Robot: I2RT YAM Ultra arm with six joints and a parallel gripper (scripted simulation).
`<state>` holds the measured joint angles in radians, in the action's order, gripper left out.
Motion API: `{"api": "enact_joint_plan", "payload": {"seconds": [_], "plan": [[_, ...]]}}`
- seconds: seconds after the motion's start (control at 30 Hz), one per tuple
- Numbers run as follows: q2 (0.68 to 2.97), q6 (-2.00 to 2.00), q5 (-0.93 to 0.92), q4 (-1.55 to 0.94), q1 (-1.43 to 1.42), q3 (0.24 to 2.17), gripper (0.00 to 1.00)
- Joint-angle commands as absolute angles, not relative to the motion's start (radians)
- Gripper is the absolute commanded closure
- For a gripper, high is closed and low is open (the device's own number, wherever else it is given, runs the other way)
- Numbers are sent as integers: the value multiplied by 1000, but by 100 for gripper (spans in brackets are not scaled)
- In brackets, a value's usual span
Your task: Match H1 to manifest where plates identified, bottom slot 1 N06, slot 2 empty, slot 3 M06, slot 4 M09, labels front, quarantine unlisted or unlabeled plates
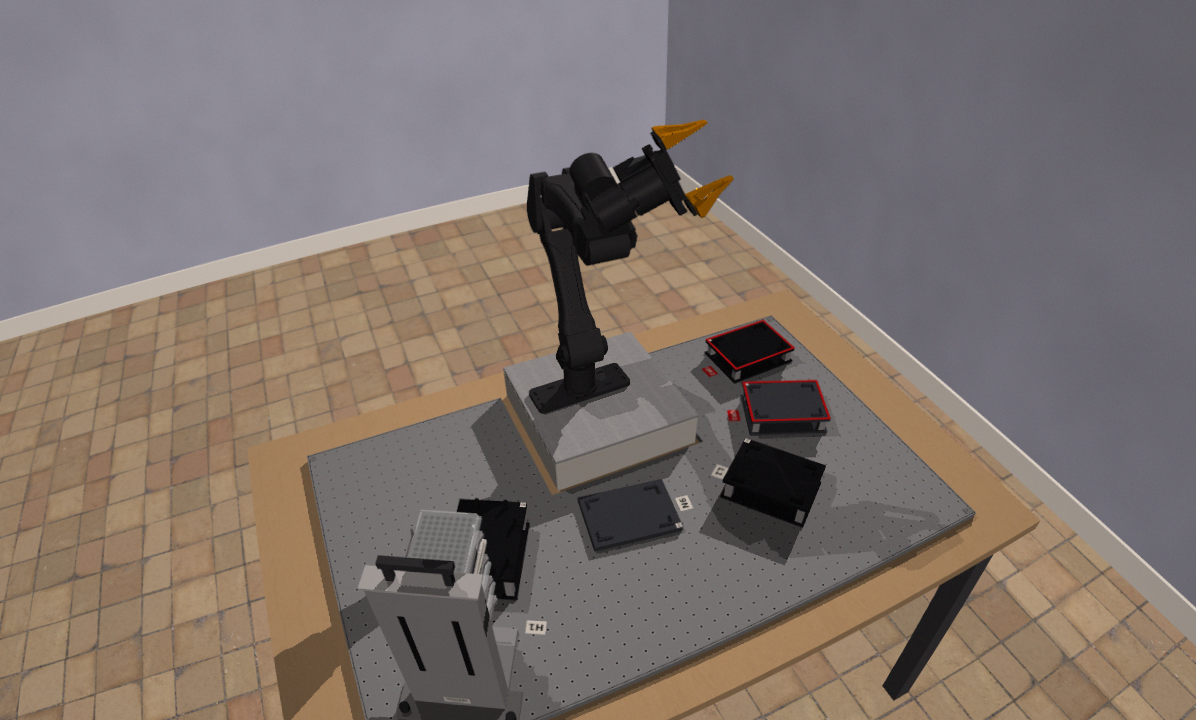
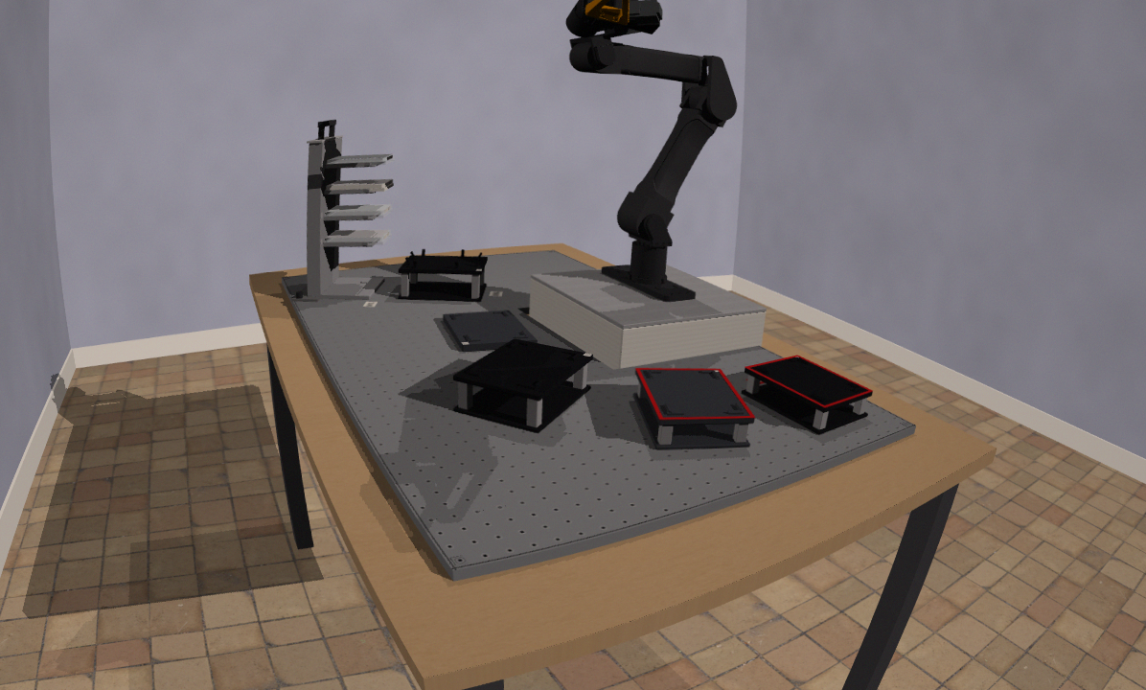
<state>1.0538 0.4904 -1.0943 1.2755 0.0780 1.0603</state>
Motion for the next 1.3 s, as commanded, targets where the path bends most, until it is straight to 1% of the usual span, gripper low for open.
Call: {"api": "enact_joint_plan", "payload": {"seconds": [0.0, 0.53, 0.57, 0.67, 0.7, 0.83, 0.93, 1.13, 1.17, 1.27], "plan": [[1047, 480, -1074, 1272, 78, 1074, 0], [1047, 480, -1074, 1272, 78, 1074, 0], [1044, 481, -1078, 1243, 74, 1069, 100], [1038, 459, -1053, 1192, 67, 1089, 100], [1082, 460, -1053, 1194, 76, 1093, 100], [1049, 437, -1022, 1115, 66, 1099, 100], [1107, 441, -1020, 1116, 82, 1110, 100], [1071, 435, -987, 1020, 65, 1120, 100], [1115, 431, -986, 1020, 67, 1122, 100], [1081, 416, -962, 957, 63, 1128, 100]]}}
